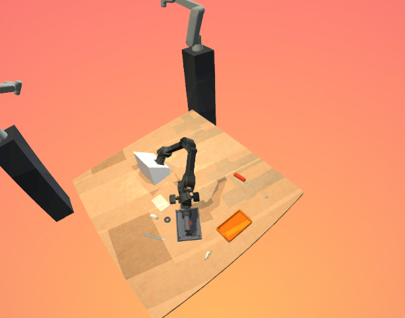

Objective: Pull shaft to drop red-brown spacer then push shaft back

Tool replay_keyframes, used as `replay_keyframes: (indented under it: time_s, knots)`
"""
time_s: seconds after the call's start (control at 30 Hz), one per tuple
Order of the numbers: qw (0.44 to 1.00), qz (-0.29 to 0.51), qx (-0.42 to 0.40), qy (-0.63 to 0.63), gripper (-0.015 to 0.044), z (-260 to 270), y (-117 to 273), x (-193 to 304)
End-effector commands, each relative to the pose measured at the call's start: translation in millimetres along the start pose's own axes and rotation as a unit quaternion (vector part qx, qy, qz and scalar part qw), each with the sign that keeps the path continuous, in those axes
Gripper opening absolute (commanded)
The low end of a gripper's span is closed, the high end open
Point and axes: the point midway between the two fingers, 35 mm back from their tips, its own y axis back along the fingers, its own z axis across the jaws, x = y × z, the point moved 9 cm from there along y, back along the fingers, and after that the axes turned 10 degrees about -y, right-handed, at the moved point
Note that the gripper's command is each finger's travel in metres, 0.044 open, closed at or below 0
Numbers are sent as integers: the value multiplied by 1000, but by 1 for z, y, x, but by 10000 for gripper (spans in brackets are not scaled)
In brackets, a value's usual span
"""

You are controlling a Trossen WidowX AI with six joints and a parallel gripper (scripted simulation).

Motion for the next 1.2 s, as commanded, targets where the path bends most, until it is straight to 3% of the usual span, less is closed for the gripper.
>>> replay_keyframes:
  time_s: [0.0,1.1,1.17]
  knots:
    - [1000,-5,0,1,0,0,2,-3]
    - [1000,-5,0,1,0,2,2,-10]
    - [1000,2,1,-1,53,1,0,-7]
